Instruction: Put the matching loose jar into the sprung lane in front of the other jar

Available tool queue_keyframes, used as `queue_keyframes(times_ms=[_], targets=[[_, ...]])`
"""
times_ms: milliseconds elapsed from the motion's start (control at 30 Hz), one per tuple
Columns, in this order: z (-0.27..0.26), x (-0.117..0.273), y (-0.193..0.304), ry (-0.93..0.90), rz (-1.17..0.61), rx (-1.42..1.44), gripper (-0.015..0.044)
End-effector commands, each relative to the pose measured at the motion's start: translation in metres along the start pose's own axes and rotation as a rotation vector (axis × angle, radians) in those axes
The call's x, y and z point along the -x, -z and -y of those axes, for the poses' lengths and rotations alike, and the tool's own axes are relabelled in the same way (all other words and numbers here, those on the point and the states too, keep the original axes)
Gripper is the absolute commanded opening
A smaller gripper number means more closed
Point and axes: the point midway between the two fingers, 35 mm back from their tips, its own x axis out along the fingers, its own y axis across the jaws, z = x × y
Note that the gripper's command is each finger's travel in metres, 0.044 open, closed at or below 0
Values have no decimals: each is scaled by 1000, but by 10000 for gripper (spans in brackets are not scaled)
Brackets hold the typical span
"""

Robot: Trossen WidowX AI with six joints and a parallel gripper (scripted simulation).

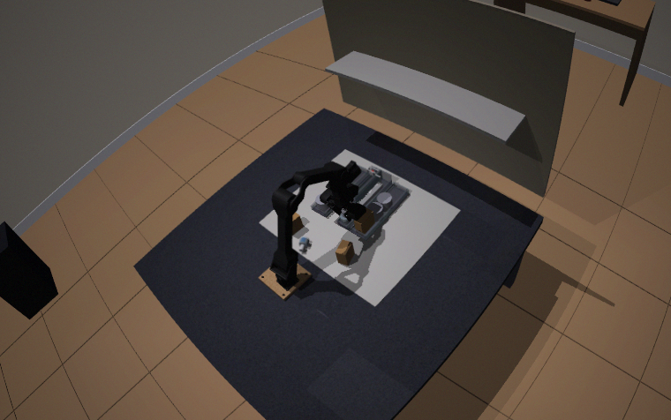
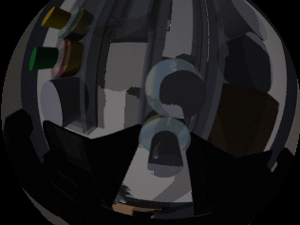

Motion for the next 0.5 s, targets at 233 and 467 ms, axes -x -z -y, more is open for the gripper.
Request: queue_keyframes(times_ms=[233, 467], targets=[[0, 0, 2, -5, 10, 2, 0], [0, 0, 1, -5, 10, 2, 26]])
